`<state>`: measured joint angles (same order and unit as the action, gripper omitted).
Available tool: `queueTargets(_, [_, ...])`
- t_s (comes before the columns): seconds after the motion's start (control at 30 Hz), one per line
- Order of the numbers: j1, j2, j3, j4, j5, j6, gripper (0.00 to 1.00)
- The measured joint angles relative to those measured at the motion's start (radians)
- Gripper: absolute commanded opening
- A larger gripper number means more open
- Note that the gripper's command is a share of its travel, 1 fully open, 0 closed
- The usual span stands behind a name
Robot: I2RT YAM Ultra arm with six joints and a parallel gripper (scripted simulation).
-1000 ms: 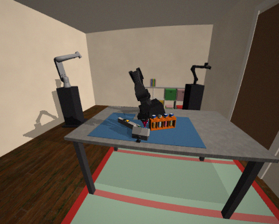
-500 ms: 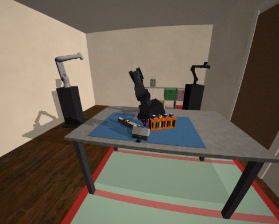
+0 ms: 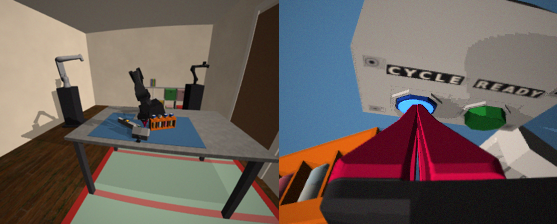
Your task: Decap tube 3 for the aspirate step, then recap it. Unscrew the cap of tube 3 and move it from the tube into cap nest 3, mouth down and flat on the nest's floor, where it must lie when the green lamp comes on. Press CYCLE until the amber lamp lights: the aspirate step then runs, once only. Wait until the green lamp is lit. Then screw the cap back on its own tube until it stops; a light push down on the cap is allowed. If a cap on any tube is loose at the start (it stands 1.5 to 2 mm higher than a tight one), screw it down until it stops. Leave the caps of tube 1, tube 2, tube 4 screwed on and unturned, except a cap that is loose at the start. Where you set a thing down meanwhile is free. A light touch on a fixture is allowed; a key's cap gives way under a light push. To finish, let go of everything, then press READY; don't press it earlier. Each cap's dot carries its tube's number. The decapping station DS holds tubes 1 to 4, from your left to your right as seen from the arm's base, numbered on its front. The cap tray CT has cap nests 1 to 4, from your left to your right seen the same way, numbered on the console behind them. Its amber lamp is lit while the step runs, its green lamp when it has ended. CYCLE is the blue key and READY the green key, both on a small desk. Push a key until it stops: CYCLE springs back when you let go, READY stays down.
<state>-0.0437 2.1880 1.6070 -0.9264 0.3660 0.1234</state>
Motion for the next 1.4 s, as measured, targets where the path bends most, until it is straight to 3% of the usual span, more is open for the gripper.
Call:
queueTargets(0.33, [0.001, 0.000, 0.002, -0.003, 0.001, 0.000, 0.00])
queueTargets(0.73, [0.025, -0.034, 0.060, -0.080, 0.002, 0.021, 0.00])
queueTargets(1.0, [0.029, -0.034, 0.063, -0.100, 0.002, 0.026, 0.00])
queueTargets(1.03, [0.029, -0.034, 0.063, -0.101, 0.002, 0.026, 1.00])
queueTargets(1.3, [-0.067, -0.156, -0.097, -0.053, -0.003, 0.290, 1.00])
queueTargets(1.4, [-0.101, -0.190, -0.131, -0.040, -0.004, 0.385, 1.00])
